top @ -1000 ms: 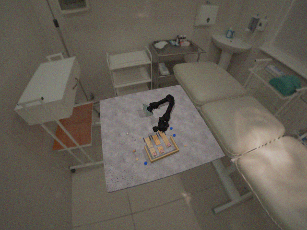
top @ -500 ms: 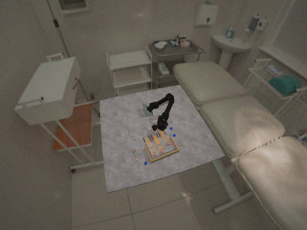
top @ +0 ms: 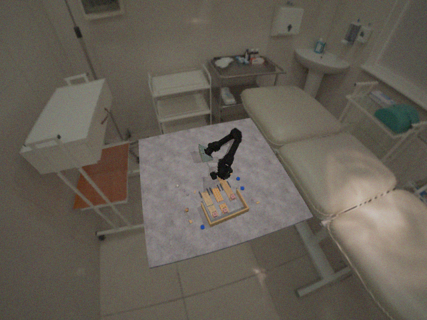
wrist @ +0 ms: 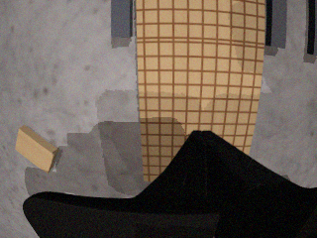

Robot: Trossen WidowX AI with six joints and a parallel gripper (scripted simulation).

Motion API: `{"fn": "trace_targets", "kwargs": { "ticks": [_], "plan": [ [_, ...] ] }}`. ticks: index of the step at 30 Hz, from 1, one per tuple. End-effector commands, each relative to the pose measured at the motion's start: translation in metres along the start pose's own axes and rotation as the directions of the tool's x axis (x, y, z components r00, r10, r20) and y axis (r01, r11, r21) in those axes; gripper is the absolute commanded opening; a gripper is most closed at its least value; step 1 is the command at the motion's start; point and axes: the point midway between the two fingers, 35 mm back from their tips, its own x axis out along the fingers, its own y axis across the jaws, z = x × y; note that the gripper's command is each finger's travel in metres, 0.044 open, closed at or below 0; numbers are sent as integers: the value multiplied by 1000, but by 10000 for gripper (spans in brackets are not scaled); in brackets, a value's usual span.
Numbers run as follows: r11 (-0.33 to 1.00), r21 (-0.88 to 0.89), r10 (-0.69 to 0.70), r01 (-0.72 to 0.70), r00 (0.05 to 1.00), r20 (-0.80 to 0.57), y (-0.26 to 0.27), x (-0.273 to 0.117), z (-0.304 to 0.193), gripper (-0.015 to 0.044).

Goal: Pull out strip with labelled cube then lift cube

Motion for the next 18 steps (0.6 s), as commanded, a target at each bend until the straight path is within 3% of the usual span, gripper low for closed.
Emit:
{"fn": "trace_targets", "kwargs": {
  "ticks": [1, 18],
  "plan": [
    [1000, 6, -1, 1, 1000, -20, -1, 4, -13, 0],
    [1000, 7, -1, 1, 1000, -21, 0, 3, -38, 0]
  ]
}}
